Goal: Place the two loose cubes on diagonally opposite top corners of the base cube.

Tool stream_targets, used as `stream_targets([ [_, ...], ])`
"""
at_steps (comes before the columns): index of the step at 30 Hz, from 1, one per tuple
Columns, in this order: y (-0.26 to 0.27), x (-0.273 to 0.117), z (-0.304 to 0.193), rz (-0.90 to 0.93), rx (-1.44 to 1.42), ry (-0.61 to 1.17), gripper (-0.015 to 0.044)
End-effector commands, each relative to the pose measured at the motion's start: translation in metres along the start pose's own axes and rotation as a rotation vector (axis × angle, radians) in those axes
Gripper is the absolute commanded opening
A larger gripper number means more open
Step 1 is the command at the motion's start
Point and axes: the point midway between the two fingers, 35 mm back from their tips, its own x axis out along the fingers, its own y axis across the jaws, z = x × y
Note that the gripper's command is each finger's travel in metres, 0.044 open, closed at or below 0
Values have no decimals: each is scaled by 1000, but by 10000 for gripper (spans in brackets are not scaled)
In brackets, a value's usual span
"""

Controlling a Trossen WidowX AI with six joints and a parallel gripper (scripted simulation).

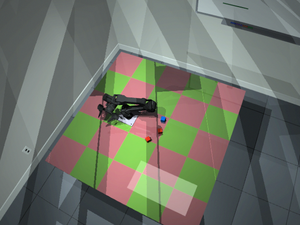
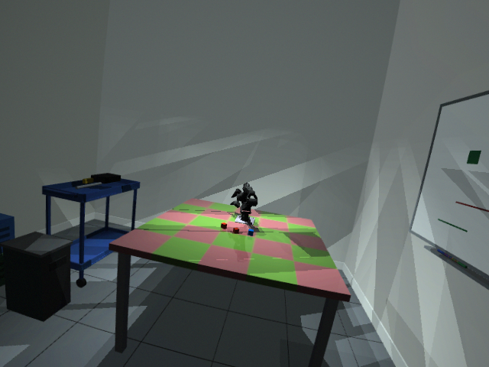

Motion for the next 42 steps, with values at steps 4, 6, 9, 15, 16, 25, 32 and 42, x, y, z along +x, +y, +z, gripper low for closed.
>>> stream_targets([
  [4, -3, 2, -9, -50, -121, 19, 295],
  [6, -6, 3, -17, -89, -220, 37, 265],
  [9, -10, 5, -28, -144, -369, 69, 265],
  [15, -20, 7, -50, -246, -672, 149, 265],
  [16, -22, 7, -54, -262, -724, 164, 265],
  [25, -41, 7, -86, -383, -1190, 330, 265],
  [32, -59, 4, -110, -450, -1556, 493, 265],
  [42, -89, -5, -142, -494, -2078, 781, 265],
])
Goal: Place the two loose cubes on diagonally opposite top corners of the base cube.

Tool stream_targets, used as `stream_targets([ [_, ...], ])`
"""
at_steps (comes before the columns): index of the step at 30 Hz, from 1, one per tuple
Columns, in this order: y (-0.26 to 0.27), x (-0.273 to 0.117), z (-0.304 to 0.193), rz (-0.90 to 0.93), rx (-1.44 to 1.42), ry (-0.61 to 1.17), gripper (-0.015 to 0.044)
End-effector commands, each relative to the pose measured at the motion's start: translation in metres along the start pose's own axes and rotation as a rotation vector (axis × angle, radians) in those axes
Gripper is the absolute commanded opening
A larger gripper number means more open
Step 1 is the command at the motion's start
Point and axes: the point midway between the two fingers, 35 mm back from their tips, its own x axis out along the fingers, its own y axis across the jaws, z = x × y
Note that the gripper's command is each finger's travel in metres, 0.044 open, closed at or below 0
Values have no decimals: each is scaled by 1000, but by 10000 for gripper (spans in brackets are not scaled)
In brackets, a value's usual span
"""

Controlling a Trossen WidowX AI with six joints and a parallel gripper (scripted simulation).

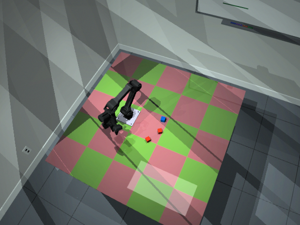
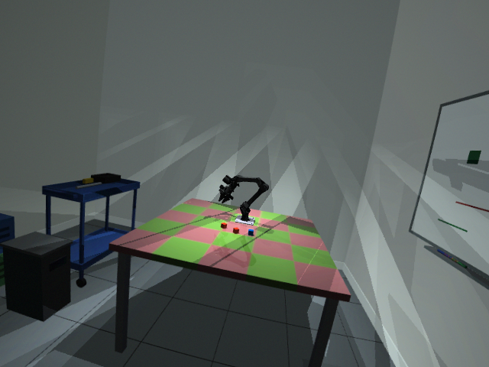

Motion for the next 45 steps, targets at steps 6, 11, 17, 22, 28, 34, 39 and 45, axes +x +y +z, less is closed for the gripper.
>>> stream_targets([
  [6, 35, 8, -13, 1, -479, 134, 265],
  [11, 56, 13, -25, 20, -775, 211, 265],
  [17, 81, 18, -42, 57, -1135, 299, 265],
  [22, 101, 21, -60, 101, -1438, 368, 265],
  [28, 123, 23, -85, 168, -1804, 445, 265],
  [34, 143, 23, -113, 252, -2173, 515, 265],
  [39, 157, 21, -140, 335, -2481, 568, 265],
  [45, 171, 16, -174, 448, -2840, 623, 265],
])
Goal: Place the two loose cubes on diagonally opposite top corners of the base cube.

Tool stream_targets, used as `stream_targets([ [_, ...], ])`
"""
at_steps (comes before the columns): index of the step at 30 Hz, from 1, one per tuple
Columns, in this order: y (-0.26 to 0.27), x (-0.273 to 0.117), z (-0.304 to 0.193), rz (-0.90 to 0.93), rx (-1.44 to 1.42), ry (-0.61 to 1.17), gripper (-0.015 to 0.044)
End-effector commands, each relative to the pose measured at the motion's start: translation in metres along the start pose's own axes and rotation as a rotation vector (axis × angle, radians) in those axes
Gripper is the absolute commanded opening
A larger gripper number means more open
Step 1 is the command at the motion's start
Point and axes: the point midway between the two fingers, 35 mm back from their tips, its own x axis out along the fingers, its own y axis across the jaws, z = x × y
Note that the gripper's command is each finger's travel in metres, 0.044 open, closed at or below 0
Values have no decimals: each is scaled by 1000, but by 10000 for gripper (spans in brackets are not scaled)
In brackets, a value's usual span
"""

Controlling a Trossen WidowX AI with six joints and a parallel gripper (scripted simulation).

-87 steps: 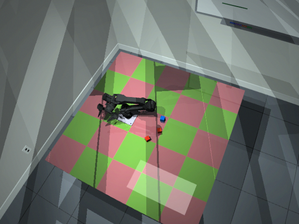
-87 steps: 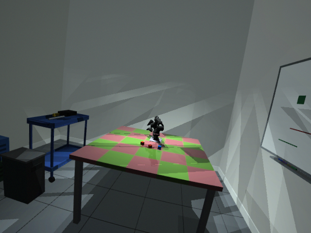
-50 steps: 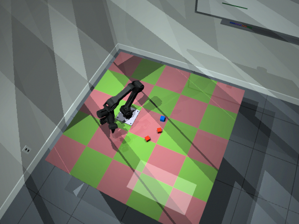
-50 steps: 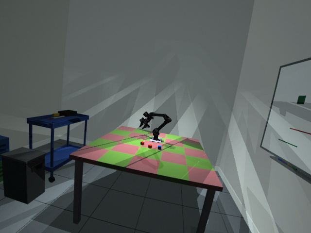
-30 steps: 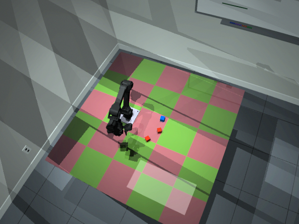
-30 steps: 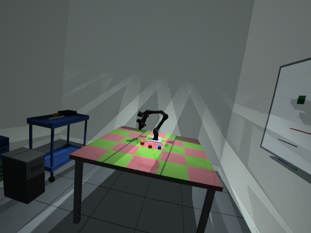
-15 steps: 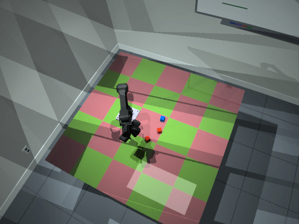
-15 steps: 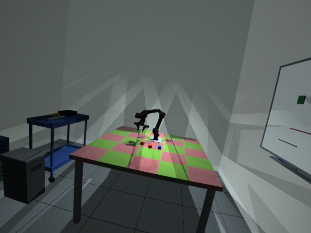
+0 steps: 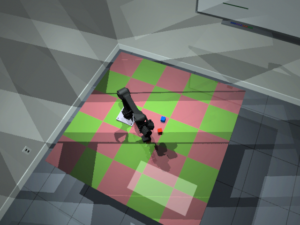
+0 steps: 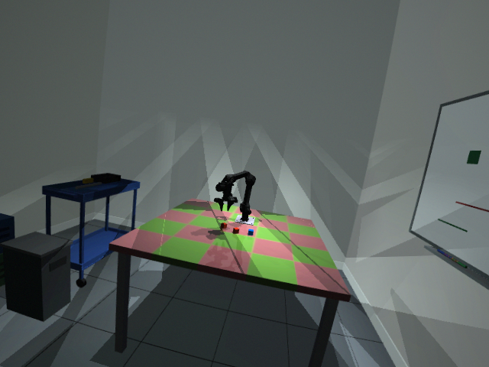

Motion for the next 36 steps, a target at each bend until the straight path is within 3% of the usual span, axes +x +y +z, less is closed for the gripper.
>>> stream_targets([
  [1, -1, 1, 16, 19, -168, 21, 265],
  [7, -1, 6, 17, 20, -179, 22, 265],
  [15, 0, 62, 16, 20, -179, 22, 265],
  [36, 1, 94, 15, 20, -179, 22, 265],
])
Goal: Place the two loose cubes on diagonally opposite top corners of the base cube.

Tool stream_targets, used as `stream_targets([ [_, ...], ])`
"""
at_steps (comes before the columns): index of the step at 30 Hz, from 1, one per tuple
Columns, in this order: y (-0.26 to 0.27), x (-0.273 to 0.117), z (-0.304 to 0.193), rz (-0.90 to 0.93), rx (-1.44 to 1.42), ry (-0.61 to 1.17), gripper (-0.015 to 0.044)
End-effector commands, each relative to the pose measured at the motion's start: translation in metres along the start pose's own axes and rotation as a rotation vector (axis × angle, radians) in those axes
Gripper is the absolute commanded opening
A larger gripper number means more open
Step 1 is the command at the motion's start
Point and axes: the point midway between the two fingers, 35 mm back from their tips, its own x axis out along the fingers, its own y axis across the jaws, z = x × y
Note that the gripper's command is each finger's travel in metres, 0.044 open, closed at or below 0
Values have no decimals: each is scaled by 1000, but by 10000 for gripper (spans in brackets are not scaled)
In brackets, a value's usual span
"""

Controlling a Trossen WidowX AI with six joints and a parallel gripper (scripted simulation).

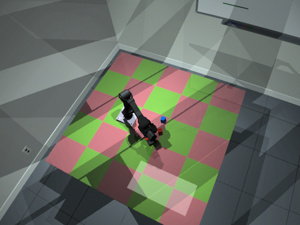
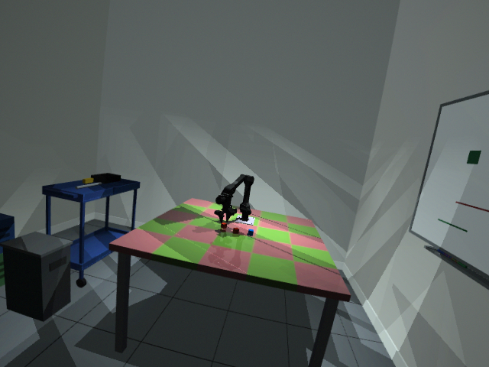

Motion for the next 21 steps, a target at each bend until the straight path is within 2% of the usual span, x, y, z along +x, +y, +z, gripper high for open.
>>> stream_targets([
  [1, 2, 9, -1, 11, 3, 7, 265],
  [12, 3, 24, -1, 11, 3, 7, 265],
  [18, 3, 24, -1, 11, 3, 7, 108],
  [21, 3, 24, -1, 11, 3, 7, 105],
])
